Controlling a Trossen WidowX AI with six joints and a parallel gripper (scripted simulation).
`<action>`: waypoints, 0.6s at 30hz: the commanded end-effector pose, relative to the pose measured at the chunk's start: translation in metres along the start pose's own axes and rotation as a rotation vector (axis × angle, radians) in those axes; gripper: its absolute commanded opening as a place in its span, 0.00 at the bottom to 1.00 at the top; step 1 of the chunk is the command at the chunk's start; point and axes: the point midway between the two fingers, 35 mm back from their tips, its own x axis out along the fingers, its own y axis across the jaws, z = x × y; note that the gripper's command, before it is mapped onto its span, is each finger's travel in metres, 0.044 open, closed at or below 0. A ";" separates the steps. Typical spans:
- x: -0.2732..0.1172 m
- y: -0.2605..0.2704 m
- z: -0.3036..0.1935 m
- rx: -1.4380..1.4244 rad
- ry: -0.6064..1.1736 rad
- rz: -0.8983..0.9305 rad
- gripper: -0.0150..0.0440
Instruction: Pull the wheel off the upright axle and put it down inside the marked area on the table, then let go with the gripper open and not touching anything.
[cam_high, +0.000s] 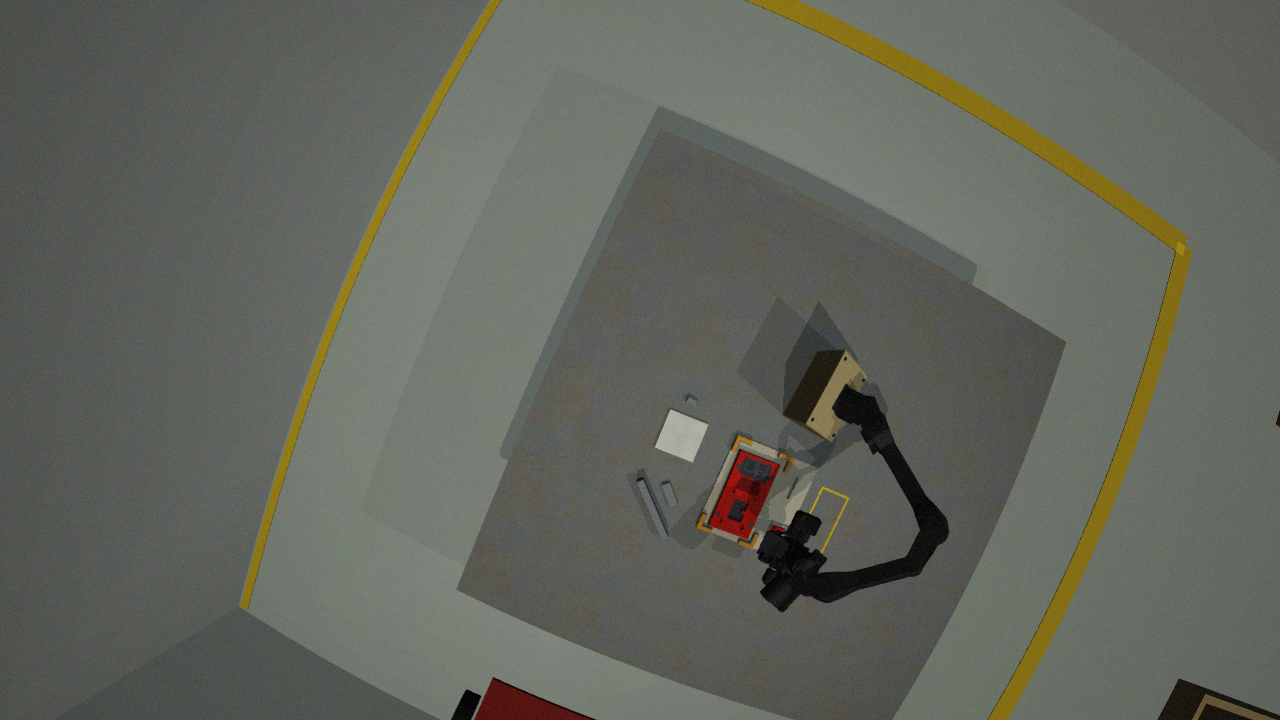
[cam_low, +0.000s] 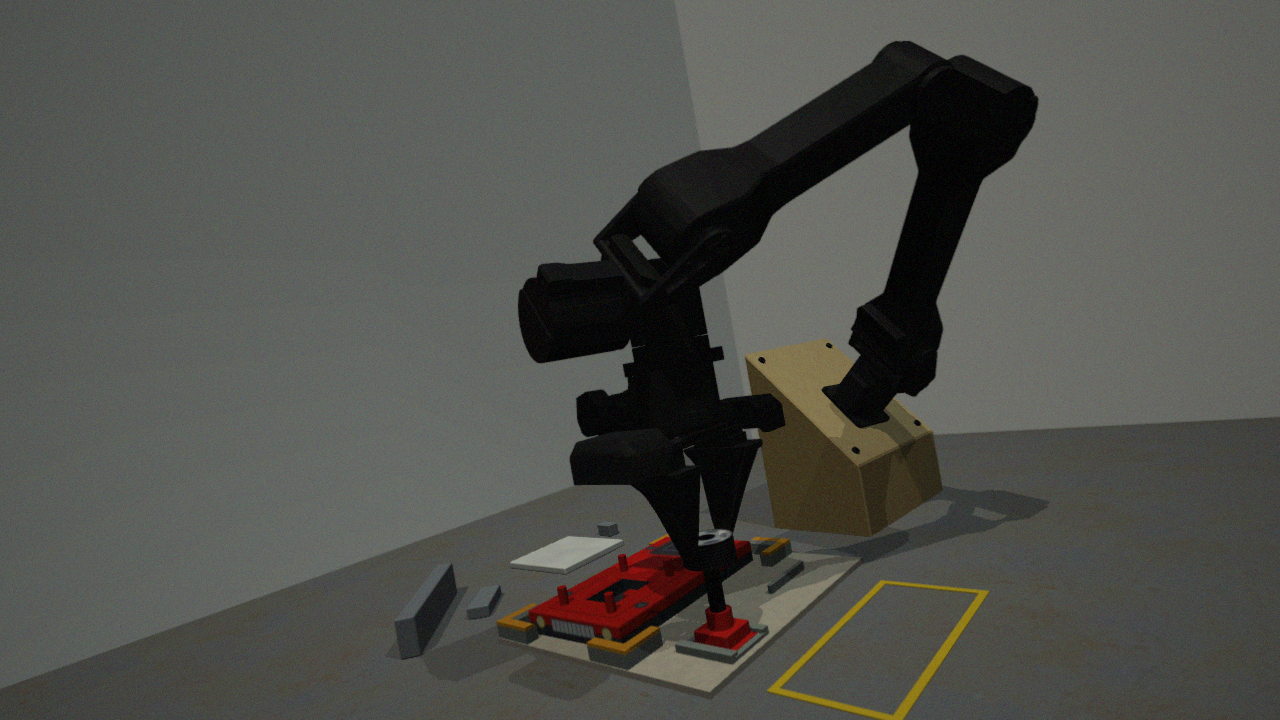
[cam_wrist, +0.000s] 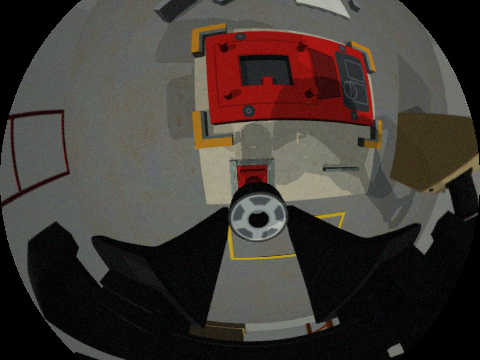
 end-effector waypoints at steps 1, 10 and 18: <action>-0.007 0.001 0.000 -0.007 -0.006 0.004 0.25; -0.026 -0.002 0.000 0.003 0.001 0.000 0.25; -0.028 -0.009 -0.020 0.002 -0.002 0.000 0.25</action>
